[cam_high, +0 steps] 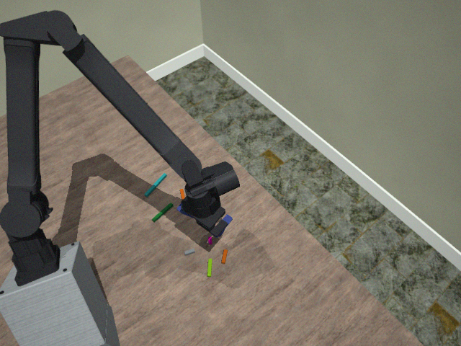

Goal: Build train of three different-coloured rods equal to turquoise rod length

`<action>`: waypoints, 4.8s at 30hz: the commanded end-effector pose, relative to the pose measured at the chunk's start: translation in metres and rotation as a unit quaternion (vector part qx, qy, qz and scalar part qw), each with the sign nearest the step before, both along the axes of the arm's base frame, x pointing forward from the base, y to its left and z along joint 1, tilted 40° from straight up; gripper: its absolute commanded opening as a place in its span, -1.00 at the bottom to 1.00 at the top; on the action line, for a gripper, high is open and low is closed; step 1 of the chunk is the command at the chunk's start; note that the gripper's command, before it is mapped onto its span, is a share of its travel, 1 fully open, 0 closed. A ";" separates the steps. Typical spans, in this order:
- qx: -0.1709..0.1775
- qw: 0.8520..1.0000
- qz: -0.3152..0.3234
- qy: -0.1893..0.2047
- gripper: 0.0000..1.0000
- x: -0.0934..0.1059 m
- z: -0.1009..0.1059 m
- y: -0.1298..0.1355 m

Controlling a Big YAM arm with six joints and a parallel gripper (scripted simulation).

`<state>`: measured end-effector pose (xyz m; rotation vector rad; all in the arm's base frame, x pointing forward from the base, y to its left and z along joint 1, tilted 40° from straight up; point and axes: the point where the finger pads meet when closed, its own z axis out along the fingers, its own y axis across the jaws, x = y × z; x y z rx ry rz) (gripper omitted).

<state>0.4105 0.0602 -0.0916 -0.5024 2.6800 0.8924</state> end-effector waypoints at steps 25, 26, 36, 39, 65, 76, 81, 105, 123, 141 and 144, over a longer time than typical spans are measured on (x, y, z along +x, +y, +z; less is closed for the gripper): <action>0.022 0.993 -0.069 0.092 1.00 -0.029 -0.040 -0.023; 0.022 0.993 -0.069 0.092 1.00 -0.029 -0.040 -0.023; 0.022 0.993 -0.069 0.092 1.00 -0.029 -0.040 -0.023; 0.022 0.993 -0.069 0.092 1.00 -0.029 -0.040 -0.023; 0.022 0.993 -0.069 0.092 1.00 -0.029 -0.040 -0.023; 0.022 0.993 -0.069 0.092 1.00 -0.029 -0.040 -0.023; 0.022 0.993 -0.069 0.092 1.00 -0.029 -0.040 -0.023; 0.001 1.000 0.027 0.005 1.00 -0.026 -0.015 0.000; -0.020 0.982 0.161 -0.094 1.00 -0.033 0.013 0.036; -0.034 0.948 0.264 -0.173 1.00 -0.037 0.026 0.064; -0.044 0.921 0.313 -0.227 1.00 -0.042 0.046 0.078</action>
